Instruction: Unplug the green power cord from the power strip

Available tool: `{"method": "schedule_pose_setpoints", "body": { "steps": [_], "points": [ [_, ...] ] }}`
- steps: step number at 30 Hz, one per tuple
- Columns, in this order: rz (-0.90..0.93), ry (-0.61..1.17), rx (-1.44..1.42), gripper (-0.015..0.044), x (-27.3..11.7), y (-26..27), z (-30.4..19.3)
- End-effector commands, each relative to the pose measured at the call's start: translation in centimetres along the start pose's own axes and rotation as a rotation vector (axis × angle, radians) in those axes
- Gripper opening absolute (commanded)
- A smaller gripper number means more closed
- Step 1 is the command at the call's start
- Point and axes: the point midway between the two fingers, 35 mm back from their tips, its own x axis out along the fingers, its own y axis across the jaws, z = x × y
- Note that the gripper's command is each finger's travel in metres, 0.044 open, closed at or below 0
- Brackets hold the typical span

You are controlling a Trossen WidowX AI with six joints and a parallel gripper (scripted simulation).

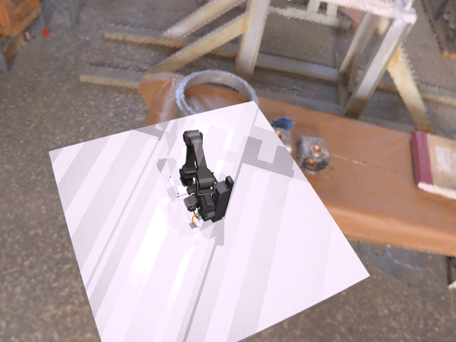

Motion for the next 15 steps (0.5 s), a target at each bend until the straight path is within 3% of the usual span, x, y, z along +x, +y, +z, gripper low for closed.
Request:
{"method": "schedule_pose_setpoints", "body": {
  "steps": [1,15],
  "points": [
    [0.001,0.003,0.004,0.016,0.0,-0.1,-0.7],
    [0.001,0.003,0.004,0.016,1.1,-0.1,-1.1]
  ]
}}
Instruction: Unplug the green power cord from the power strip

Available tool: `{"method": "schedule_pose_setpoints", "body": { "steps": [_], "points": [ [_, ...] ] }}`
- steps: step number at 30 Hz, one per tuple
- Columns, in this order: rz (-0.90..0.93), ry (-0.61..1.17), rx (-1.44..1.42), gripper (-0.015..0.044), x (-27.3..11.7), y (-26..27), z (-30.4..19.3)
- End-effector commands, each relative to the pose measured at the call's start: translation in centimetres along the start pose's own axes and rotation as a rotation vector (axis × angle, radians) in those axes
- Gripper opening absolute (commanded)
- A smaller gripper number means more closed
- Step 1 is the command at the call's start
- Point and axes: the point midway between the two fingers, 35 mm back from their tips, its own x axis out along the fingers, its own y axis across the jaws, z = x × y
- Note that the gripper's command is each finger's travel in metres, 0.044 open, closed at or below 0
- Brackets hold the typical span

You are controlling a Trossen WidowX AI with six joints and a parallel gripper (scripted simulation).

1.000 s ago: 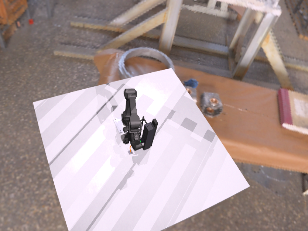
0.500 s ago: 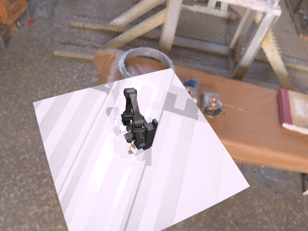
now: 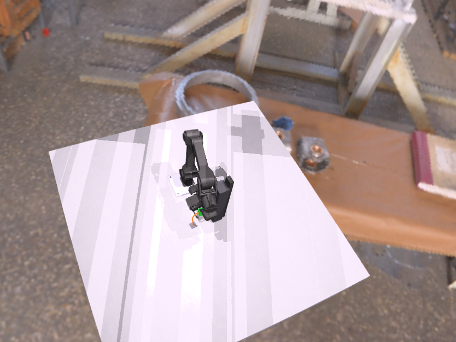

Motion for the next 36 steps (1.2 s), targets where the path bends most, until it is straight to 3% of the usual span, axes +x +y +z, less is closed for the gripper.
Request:
{"method": "schedule_pose_setpoints", "body": {
  "steps": [1,3,7,15,36],
  "points": [
    [-0.001,0.003,0.005,0.016,0.6,-0.1,-0.1],
    [-0.001,0.003,0.005,0.016,0.6,-0.1,-0.1],
    [-0.002,0.0,0.0,0.0055,0.4,-0.1,0.0],
    [-0.002,0.0,0.0,0.0002,0.4,-0.1,0.0],
    [-0.002,-0.001,0.002,0.0,0.3,0.2,2.8]
  ]
}}
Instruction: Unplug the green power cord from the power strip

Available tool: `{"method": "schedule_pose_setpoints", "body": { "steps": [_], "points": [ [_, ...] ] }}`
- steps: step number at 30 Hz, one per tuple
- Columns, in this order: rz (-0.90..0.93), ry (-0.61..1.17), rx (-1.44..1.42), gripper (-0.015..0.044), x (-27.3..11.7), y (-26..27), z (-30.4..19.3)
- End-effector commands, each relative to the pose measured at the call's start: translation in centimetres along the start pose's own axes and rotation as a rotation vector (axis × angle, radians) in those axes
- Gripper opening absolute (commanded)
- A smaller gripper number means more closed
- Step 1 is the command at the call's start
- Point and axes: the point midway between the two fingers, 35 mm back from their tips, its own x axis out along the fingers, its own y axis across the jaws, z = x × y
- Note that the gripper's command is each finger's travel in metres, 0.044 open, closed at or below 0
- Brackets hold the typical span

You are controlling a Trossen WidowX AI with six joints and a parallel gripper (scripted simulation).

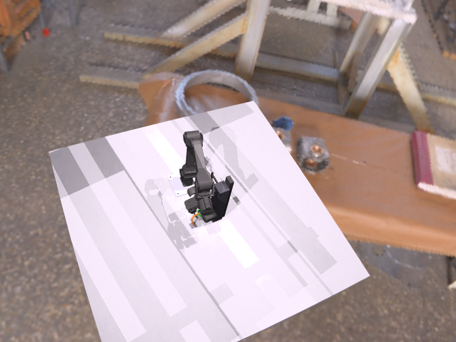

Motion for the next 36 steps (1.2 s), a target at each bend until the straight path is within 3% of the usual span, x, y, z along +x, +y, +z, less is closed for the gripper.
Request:
{"method": "schedule_pose_setpoints", "body": {
  "steps": [1,16,32,36],
  "points": [
    [0.005,-0.069,0.023,0.0,-0.5,-0.1,2.7],
    [0.005,-0.07,0.025,0.0,-1.0,-0.4,5.0],
    [0.005,-0.07,0.026,0.042,-0.9,-0.5,5.4],
    [0.005,-0.073,0.026,0.044,-1.9,-0.7,9.0]
  ]
}}
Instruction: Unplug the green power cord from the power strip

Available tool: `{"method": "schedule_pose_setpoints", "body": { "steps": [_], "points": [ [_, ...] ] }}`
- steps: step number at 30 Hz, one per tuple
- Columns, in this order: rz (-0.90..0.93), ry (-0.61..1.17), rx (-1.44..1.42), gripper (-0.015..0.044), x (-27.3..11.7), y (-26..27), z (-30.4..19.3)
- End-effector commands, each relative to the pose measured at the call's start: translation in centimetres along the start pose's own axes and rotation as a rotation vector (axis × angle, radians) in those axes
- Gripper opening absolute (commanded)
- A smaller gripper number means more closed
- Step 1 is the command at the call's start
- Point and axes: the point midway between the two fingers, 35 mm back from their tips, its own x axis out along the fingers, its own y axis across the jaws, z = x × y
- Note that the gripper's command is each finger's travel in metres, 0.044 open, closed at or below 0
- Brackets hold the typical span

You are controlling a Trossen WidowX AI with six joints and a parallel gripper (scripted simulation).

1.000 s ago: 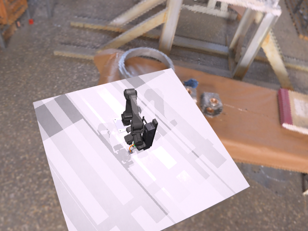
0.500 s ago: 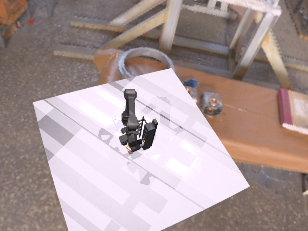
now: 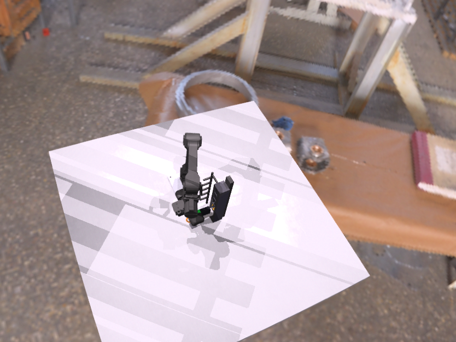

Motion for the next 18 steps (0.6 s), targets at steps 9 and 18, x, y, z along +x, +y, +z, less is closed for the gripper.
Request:
{"method": "schedule_pose_setpoints", "body": {
  "steps": [9,18],
  "points": [
    [0.003,-0.006,0.004,0.044,-0.78,-0.17,3.74],
    [0.003,-0.006,0.004,0.044,-0.78,-0.17,3.74]
  ]
}}
